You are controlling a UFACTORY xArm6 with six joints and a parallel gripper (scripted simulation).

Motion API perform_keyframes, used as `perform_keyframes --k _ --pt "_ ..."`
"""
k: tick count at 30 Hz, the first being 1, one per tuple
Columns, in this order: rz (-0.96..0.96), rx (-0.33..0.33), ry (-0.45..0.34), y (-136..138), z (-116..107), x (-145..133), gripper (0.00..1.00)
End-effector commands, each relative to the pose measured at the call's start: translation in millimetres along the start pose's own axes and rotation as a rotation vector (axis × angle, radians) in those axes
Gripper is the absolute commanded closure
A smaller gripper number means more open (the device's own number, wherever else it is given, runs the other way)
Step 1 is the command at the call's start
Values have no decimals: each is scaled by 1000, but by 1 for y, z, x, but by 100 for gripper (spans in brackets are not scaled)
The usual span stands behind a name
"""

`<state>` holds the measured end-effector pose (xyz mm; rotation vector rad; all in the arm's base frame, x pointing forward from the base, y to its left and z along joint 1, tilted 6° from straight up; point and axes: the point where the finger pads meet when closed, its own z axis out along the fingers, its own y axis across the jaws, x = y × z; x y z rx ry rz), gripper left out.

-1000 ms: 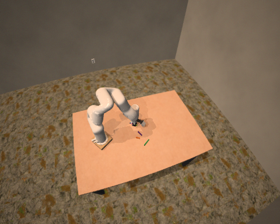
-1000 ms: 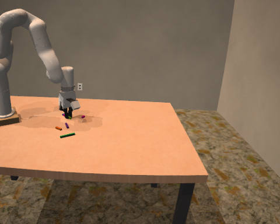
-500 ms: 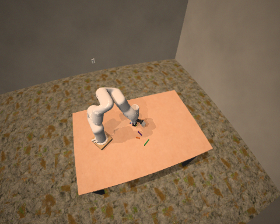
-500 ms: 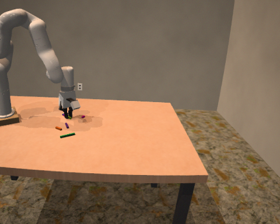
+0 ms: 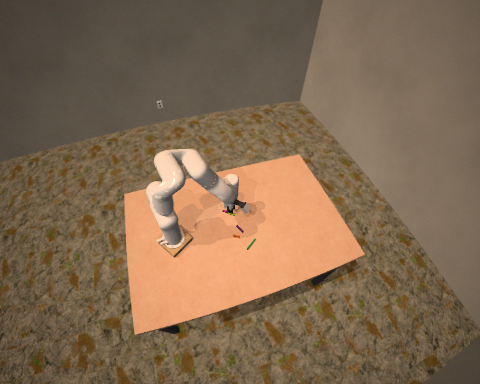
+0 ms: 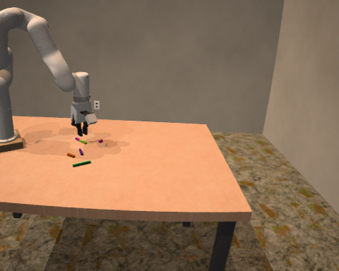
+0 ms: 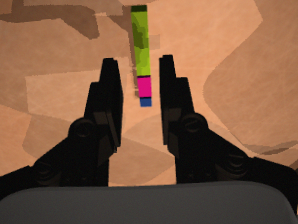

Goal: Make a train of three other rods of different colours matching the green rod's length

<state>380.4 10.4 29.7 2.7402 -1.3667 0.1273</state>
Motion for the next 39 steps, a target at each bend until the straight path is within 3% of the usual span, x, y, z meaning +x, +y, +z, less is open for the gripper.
perform_keyframes --k 1,8,13,14,39 --pt "0 1 0 0 -28 1 76" --pt "0 1 0 0 -48 1 76" --pt "0 1 0 0 -51 1 76" --pt "0 1 0 0 -51 1 0" --pt "0 1 0 0 -53 1 0"
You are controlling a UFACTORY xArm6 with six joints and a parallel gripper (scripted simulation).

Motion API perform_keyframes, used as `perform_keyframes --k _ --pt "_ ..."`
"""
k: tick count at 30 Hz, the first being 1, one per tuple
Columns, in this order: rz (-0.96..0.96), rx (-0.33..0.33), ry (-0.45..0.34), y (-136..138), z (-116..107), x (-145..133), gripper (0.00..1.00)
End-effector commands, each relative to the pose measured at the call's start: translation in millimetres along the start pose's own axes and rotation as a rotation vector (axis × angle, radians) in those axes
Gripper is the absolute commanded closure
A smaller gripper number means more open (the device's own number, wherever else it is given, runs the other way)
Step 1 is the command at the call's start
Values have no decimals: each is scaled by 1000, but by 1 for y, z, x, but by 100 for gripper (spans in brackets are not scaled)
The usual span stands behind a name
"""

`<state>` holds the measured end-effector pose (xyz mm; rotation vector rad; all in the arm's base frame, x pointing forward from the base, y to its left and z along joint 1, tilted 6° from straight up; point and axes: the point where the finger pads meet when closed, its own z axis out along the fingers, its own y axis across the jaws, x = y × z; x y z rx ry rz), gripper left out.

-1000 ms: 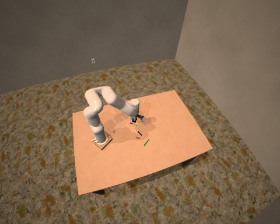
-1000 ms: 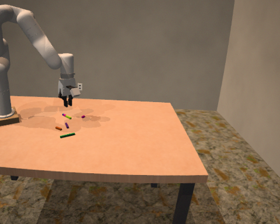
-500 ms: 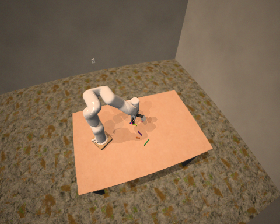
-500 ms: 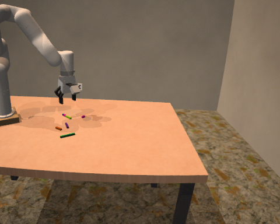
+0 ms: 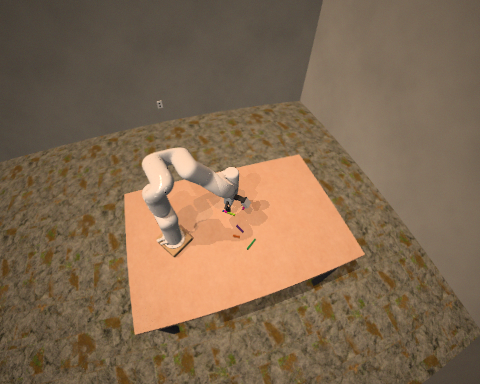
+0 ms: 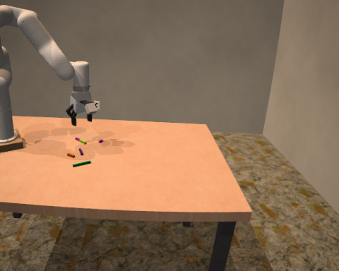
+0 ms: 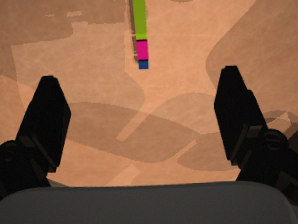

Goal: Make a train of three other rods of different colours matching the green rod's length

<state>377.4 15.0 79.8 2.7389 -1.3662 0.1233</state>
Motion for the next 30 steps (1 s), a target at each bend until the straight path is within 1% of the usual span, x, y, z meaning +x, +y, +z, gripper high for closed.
perform_keyframes --k 1,5,12,14,18,21,25,30 --pt "0 3 2 -1 -4 1 0" --pt "0 3 2 -1 -15 1 0" --pt "0 3 2 -1 -50 1 0" --pt "0 3 2 -1 -50 1 0" --pt "0 3 2 -1 -70 1 0" --pt "0 3 2 -1 -81 1 0" --pt "0 3 2 -1 -88 1 0" --pt "0 3 2 -1 -88 1 0"
